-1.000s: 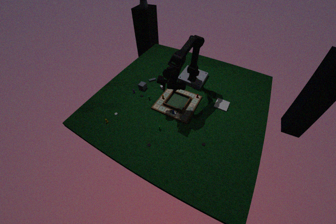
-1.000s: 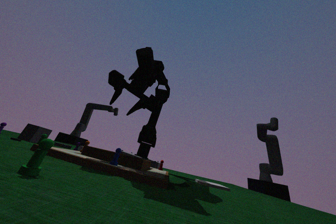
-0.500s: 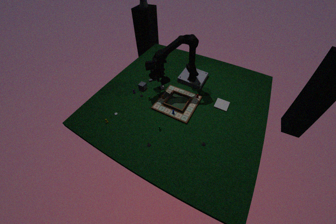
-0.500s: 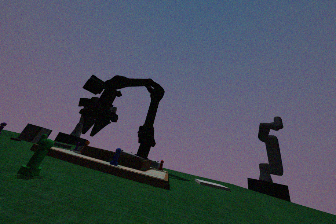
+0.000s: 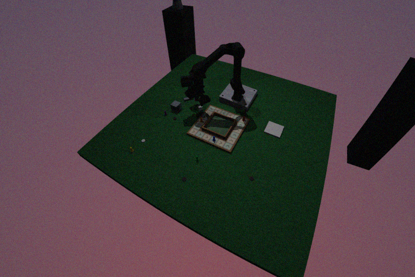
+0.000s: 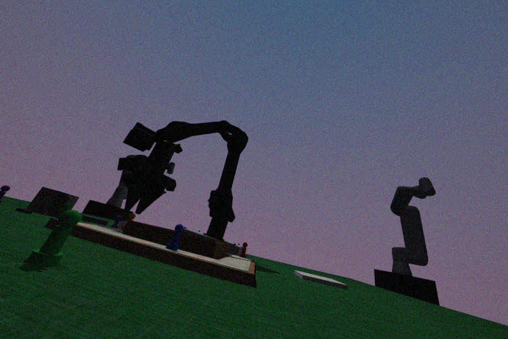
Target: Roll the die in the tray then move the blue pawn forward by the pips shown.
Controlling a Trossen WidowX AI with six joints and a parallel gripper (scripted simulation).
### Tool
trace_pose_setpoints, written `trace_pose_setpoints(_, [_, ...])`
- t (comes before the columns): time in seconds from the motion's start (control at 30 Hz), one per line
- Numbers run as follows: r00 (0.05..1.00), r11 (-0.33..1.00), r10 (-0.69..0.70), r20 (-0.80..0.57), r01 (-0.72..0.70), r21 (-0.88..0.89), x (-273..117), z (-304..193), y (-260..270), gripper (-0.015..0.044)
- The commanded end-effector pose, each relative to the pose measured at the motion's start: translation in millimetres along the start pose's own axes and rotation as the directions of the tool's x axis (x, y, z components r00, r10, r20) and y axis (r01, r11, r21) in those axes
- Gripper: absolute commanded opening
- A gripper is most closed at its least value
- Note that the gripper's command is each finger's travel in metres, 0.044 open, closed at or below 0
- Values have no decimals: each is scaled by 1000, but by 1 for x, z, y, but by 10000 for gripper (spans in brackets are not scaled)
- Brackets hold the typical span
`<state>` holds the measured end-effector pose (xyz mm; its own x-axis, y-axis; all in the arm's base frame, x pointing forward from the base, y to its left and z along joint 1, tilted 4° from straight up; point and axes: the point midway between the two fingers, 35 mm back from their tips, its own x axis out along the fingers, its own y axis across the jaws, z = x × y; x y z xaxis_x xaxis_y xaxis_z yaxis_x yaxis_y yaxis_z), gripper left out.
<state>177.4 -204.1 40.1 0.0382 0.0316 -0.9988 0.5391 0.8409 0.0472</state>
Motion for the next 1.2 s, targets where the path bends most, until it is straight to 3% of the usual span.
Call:
trace_pose_setpoints(0.0, [1000,1000,10,-11,-10,6,8,-3,1,275])
trace_pose_setpoints(0.8, [1000,1000,10,-11,-10,6,40,-3,2,275])
trace_pose_setpoints(1.0, [1000,1000,10,-11,-10,6,40,-3,2,117])
trace_pose_setpoints(1.17, [1000,1000,10,-11,-10,6,40,-3,2,84])
